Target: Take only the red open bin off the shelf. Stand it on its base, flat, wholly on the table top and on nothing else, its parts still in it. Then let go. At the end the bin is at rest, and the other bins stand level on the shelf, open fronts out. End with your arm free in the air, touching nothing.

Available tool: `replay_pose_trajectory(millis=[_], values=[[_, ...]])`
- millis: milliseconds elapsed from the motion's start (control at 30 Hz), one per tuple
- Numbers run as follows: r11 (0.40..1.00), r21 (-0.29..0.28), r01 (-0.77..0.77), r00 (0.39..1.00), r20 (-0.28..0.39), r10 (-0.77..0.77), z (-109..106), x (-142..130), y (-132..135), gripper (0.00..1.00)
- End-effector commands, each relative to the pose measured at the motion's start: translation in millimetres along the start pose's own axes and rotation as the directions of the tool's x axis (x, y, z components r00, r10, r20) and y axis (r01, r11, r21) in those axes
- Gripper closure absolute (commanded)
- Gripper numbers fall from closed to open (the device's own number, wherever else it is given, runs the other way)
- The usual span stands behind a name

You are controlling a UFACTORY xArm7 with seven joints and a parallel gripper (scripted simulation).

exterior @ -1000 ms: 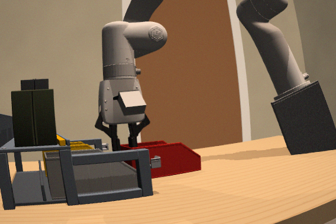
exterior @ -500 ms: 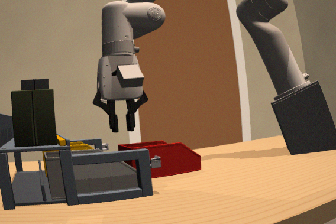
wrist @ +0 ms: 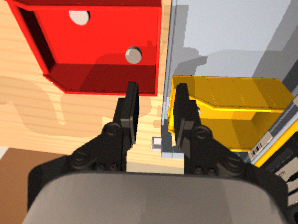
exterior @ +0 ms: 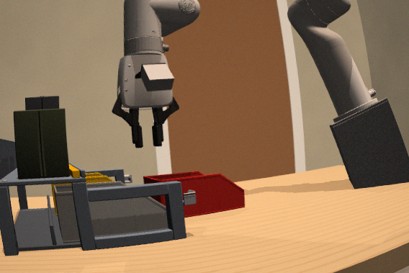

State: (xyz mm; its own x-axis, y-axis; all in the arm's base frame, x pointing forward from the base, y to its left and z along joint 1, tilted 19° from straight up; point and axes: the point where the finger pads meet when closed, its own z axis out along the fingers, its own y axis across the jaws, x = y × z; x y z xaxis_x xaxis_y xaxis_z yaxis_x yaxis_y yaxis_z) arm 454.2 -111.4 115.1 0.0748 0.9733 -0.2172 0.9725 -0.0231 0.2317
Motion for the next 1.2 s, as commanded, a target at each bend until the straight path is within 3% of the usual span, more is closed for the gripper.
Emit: replay_pose_trajectory(millis=[0,200,1167], values=[[1.000,-0.004,0.000,1.000,0.000,0.000,-1.8,0.0,1.6,0.67],[1.000,-0.004,0.000,1.000,0.000,0.000,7.9,0.0,1.8,0.67],[1.000,-0.004,0.000,1.000,0.000,0.000,13.1,0.0,1.6,0.67]])
